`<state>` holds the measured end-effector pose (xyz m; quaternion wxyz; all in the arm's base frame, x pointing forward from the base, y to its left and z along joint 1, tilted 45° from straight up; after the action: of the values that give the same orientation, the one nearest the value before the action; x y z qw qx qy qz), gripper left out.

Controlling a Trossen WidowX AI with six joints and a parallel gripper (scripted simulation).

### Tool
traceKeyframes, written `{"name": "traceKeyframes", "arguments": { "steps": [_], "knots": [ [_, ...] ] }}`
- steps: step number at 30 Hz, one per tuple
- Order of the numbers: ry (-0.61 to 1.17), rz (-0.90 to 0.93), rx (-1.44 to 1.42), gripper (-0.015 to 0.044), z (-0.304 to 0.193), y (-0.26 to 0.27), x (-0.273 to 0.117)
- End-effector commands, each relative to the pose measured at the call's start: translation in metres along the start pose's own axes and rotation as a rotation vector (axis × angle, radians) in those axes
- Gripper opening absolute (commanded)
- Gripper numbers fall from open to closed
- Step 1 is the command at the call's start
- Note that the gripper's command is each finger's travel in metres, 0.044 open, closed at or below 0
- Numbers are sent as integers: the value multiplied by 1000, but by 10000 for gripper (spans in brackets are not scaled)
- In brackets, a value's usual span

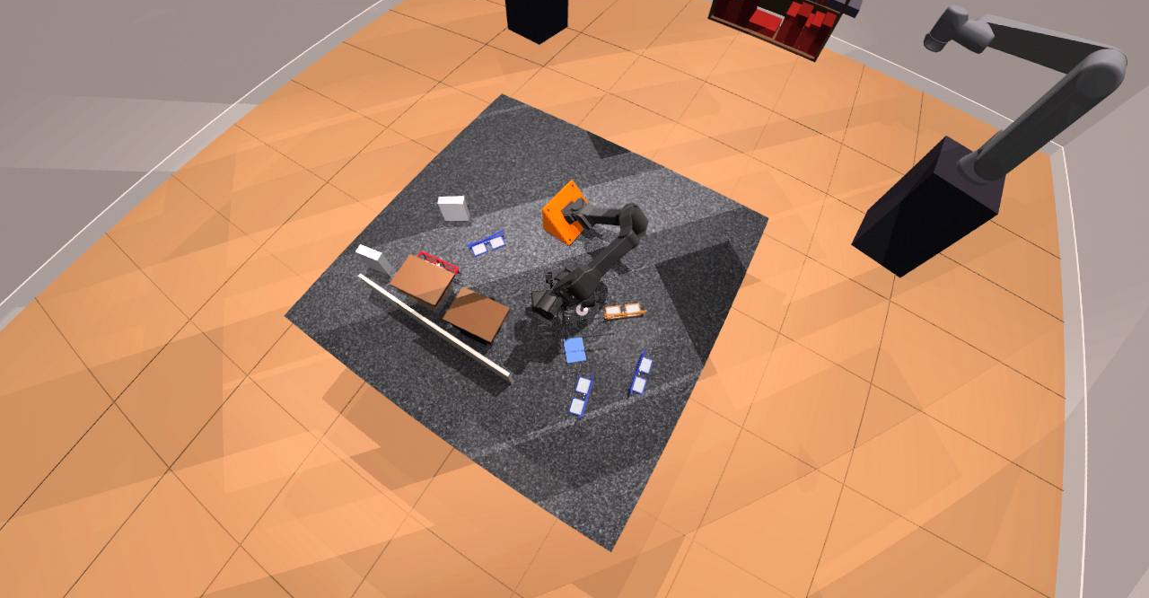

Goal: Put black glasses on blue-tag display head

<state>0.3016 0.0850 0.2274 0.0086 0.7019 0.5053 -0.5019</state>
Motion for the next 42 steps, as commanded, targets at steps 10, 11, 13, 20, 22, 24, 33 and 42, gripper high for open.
{"name": "traceKeyframes", "arguments": {
  "steps": [10,11,13,20,22,24,33,42],
  "knots": [
    [1,-3,5,0,-7,3,0],
    [1,-3,5,0,-7,3,0],
    [1,-3,5,0,-8,3,0],
    [1,-3,4,0,-12,4,0],
    [1,-3,4,0,-13,4,0],
    [1,-3,4,0,-14,4,0],
    [2,-2,4,0,-18,5,0],
    [2,-2,4,0,-18,6,0]
  ]
}}
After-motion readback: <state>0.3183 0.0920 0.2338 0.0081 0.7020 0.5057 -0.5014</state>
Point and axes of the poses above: the point midway between the two fingers, 35 mm back from their tips, its own x axis out along the fingers, its own y axis across the jaws, z = x × y, the point moved 8 cm from there along -x, back along the fingers, and after that the axes turned 1 degree about x, right-handed, at the moved point
